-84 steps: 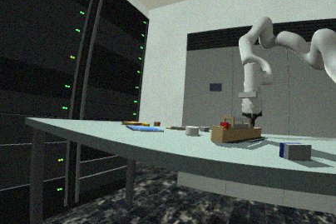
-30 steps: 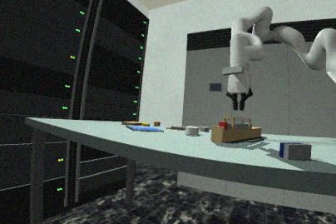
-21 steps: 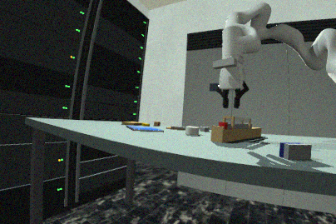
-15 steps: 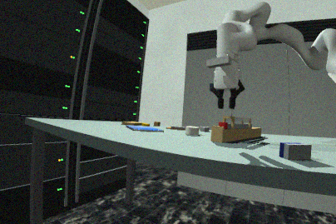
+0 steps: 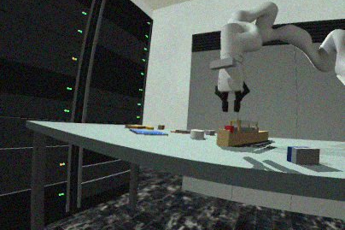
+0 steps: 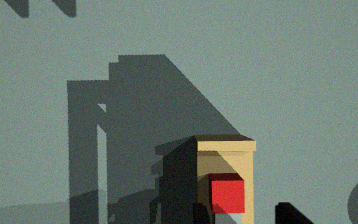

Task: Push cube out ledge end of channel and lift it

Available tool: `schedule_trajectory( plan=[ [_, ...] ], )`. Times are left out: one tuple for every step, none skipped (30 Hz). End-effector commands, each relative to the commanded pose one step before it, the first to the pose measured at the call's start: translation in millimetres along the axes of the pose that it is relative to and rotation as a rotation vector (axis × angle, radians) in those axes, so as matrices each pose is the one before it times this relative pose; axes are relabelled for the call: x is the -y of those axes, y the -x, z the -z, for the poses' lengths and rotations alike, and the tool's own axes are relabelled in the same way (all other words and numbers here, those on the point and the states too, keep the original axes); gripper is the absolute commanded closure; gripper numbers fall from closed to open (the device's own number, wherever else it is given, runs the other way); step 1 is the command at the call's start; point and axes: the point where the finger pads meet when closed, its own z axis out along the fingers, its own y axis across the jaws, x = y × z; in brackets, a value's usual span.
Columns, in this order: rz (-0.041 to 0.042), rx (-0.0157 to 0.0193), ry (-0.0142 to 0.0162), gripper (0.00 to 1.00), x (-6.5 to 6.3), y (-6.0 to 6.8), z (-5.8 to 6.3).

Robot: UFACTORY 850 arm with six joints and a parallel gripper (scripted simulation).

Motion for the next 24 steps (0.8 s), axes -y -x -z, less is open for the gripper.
schedule_trajectory(
  plan=[
    [-0.0004, -0.00116, 0.00084, 0.56, -0.5, -0.58, 0.71],
    [-0.00001, 0.00005, 0.00004, 0.56, -0.01, -0.01, -0.21],
    [-0.00005, 0.00032, 0.00026, 0.56, -0.06, -0.04, -1.28],
    [-0.0001, 0.0007, 0.00056, 0.56, -0.12, -0.09, -2.87],
    [0.0, 0.0, 0.0, 0.56, 0.0, 0.0, 0.0],
    [0.0, 0.0, 0.0, 0.56, 0.0, 0.0, 0.0],
    [-0.00002, 0.00006, 0.00006, 0.56, -0.23, -0.17, -4.82],
    [0.0, 0.0, 0.00001, 0.56, -0.28, -0.22, -6.22],
    [0.0, 0.0, 0.0, 0.56, -0.31, -0.24, -7.0],
    [0.0, 0.0, 0.0, 0.56, -0.32, -0.24, -7.04],
    [0.0, 0.0, 0.0, 0.56, -0.28, -0.22, -6.31],
    [0.0, 0.0, 0.0, 0.56, -0.22, -0.17, -4.93],
    [0.0, 0.0, 0.0, 0.56, -0.14, -0.11, -3.14],
    [0.0, 0.0, 0.0, 0.56, -0.06, -0.05, -1.4],
    [0.0, 0.0, 0.0, 0.56, -0.01, -0.01, -0.23],
    [0.0, 0.0, 0.0, 0.56, 0.0, 0.0, -0.03],
    [0.0, 0.0, 0.0, 0.56, 0.0, 0.0, -0.21],
    [0.0, 0.0, 0.0, 0.56, 0.0, 0.0, -0.51],
    [0.0, 0.0, 0.0, 0.56, 0.0, 0.0, -0.88],
    [0.0, 0.0, -0.00001, 0.56, 0.01, 0.0, -1.28],
    [0.0, 0.0, -0.00001, 0.56, 0.01, 0.0, -1.65],
    [0.0, 0.0, 0.0, 0.56, 0.0, 0.0, 0.0],
    [0.0, 0.0, 0.0, 0.56, 0.0, 0.0, 0.0],
    [0.0, 0.0, 0.0, 0.56, 0.0, 0.0, -1.98]
  ],
)
